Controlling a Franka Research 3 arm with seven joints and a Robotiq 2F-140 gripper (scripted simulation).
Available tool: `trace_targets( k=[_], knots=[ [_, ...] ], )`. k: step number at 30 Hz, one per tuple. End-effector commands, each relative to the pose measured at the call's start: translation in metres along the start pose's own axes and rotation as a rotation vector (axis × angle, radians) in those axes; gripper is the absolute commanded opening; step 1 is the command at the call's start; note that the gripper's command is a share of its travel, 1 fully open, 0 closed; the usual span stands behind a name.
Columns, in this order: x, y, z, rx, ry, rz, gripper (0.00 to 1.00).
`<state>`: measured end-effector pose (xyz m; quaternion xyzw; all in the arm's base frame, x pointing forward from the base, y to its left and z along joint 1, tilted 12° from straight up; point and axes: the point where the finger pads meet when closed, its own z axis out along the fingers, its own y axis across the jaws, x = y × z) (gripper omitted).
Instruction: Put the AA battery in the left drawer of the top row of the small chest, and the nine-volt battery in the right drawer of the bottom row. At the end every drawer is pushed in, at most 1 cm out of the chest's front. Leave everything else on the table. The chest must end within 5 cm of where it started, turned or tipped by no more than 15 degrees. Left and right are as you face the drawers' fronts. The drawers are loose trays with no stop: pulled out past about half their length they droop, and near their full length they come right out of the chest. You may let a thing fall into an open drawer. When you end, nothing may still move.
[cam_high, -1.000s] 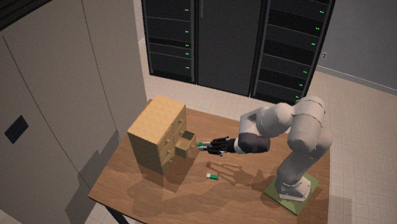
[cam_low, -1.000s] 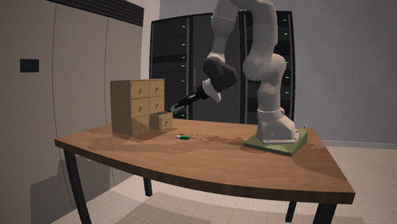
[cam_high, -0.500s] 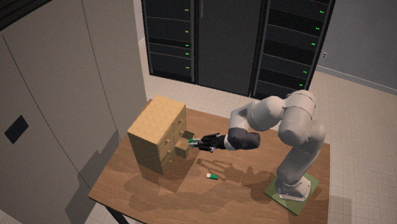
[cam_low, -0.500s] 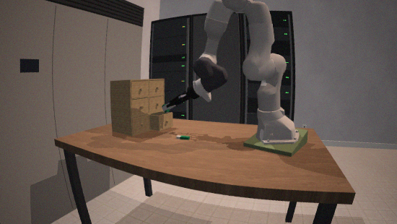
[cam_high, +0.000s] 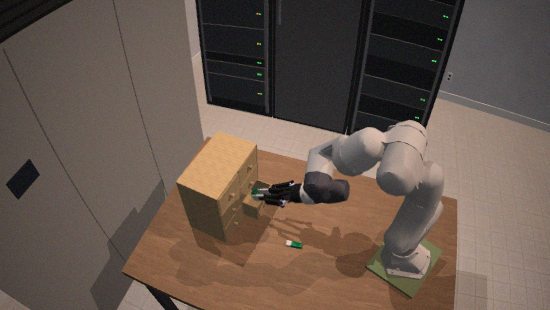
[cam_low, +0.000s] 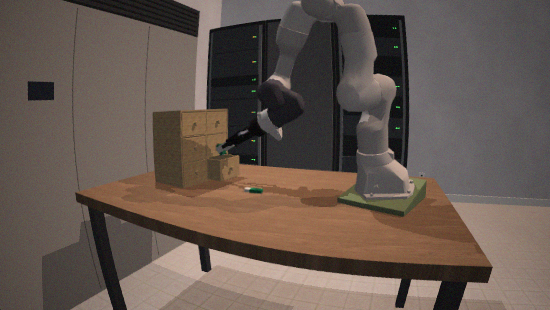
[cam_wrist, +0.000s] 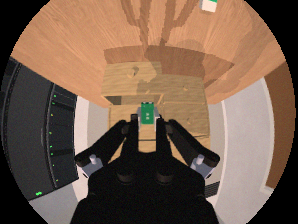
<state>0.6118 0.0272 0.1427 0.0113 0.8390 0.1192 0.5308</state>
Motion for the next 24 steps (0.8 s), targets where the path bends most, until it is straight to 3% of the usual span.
trace_targets(
  k=[1,24],
  knots=[
    [-0.001,-0.003,0.003,0.009,0.006,-0.011,0.14],
    [-0.007,-0.003,0.015,0.01,0.005,-0.01,0.14]
  ],
)
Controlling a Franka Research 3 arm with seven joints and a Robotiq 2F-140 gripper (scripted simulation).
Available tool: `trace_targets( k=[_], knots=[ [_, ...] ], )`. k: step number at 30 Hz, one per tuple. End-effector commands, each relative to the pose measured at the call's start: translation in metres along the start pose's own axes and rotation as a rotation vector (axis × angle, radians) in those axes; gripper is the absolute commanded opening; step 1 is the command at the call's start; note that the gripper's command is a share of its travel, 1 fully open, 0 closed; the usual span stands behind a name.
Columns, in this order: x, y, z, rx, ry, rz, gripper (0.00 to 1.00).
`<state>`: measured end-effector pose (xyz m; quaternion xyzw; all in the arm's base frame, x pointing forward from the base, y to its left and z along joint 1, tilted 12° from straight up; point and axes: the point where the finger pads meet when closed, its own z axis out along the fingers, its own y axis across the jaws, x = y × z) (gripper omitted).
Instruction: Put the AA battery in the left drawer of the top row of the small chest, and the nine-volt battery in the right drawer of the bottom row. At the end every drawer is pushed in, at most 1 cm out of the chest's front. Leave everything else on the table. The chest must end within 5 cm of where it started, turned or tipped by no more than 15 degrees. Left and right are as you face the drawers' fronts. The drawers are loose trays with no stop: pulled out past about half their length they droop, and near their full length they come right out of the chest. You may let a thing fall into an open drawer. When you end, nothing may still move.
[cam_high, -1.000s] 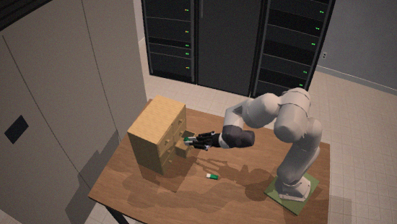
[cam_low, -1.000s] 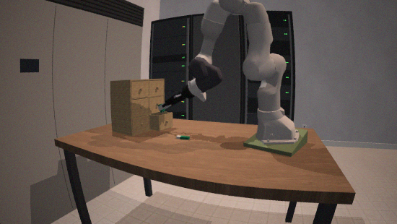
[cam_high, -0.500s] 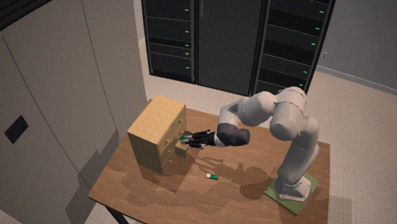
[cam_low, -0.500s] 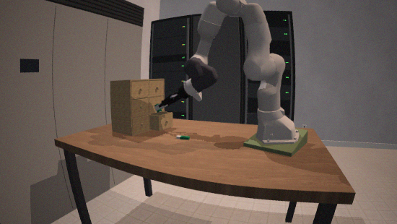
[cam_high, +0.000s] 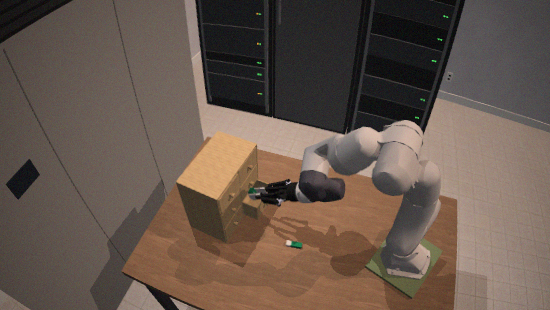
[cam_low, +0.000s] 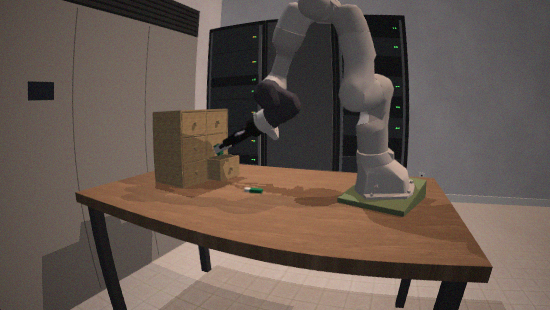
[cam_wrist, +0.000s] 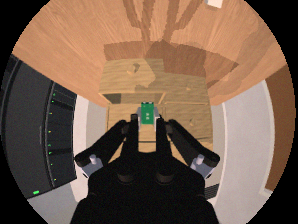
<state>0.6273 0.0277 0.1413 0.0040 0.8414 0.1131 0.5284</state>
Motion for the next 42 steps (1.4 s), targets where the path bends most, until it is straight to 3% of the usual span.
trace_targets(
  k=[1,39,42],
  knots=[
    [-0.0015,-0.0016,0.0005,0.006,-0.003,0.008,0.14],
    [-0.006,-0.0033,0.0011,0.01,-0.007,0.009,0.14],
    [-0.006,-0.0033,0.0011,0.01,-0.007,0.009,0.18]
  ],
)
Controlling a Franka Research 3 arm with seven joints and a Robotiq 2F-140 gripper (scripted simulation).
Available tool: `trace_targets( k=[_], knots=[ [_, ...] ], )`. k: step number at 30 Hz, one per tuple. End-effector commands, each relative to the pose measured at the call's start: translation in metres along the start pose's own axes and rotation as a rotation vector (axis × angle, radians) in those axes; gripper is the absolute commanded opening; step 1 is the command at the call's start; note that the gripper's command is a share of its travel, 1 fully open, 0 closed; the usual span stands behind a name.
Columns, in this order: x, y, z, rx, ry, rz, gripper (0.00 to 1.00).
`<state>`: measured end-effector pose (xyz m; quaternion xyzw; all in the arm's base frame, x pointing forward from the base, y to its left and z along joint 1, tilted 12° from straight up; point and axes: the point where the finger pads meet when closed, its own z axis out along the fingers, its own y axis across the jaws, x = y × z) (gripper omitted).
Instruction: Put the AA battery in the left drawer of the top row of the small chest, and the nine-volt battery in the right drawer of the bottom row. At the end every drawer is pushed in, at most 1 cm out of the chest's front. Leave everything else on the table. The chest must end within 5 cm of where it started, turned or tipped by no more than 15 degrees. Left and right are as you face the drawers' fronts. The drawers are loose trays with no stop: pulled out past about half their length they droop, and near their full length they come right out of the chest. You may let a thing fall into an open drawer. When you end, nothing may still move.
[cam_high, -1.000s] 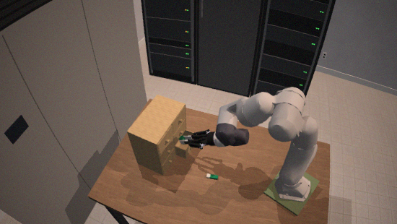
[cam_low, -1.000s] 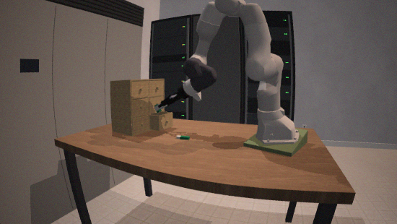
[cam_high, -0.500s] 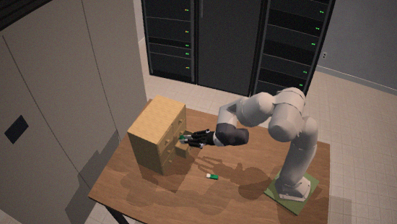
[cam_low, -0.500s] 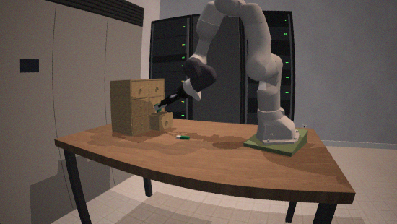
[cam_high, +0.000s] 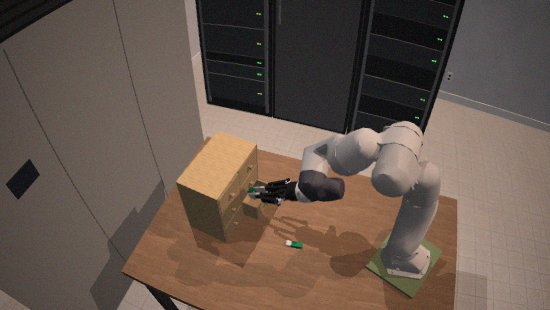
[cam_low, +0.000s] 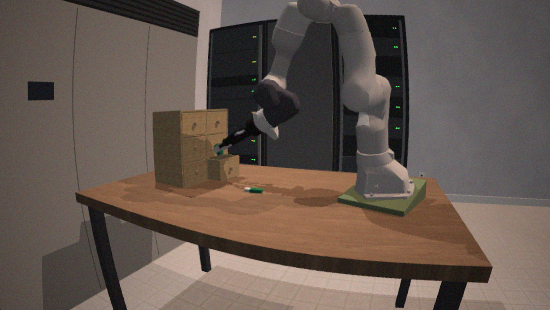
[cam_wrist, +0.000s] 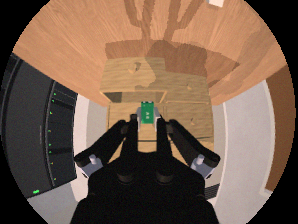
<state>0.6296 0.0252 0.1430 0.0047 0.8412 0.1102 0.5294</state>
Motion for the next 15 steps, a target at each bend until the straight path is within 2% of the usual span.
trace_targets(
  k=[1,9,10,15],
  knots=[
    [-0.0031,-0.001,0.0003,0.004,-0.005,0.011,0.18],
    [-0.0031,-0.001,0.0003,0.004,-0.005,0.011,0.26],
    [-0.0031,-0.001,0.0003,0.004,-0.005,0.011,1.0],
    [-0.0031,-0.001,0.0003,0.004,-0.005,0.011,1.0]
  ],
)
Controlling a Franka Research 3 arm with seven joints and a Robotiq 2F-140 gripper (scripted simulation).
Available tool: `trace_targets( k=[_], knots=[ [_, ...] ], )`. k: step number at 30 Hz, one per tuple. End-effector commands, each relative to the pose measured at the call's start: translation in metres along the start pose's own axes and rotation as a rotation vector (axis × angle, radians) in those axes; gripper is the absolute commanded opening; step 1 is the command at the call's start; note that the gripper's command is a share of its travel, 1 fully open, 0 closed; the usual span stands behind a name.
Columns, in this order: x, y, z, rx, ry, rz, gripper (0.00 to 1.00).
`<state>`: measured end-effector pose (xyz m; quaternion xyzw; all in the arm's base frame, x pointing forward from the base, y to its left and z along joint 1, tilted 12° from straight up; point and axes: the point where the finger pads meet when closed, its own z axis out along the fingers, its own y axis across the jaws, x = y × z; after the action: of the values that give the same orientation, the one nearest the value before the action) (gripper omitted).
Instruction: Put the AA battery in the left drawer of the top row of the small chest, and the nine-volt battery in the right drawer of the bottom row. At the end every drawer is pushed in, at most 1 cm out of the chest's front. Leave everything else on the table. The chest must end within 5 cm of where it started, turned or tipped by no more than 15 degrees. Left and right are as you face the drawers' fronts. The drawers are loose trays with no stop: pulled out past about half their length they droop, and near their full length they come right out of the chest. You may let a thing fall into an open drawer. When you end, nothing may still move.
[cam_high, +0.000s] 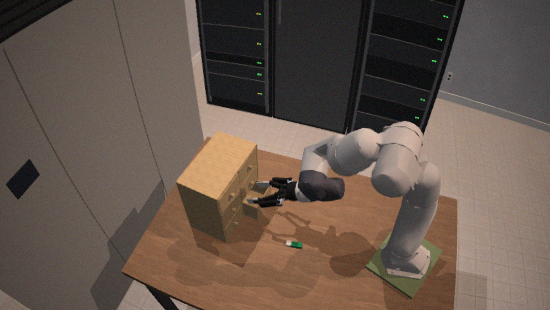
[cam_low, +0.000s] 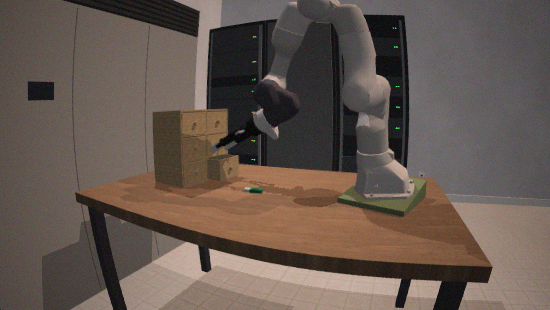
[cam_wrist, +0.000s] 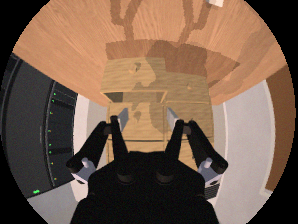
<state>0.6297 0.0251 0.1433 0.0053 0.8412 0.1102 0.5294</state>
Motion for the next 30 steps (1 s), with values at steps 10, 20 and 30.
trace_targets(
  k=[10,20,30],
  knots=[
    [-0.003,-0.001,0.0,0.004,-0.004,0.01,1.0],
    [0.005,0.0,-0.015,0.009,0.011,0.017,1.0],
    [0.025,0.001,-0.057,0.018,0.036,0.025,1.0]
  ],
)
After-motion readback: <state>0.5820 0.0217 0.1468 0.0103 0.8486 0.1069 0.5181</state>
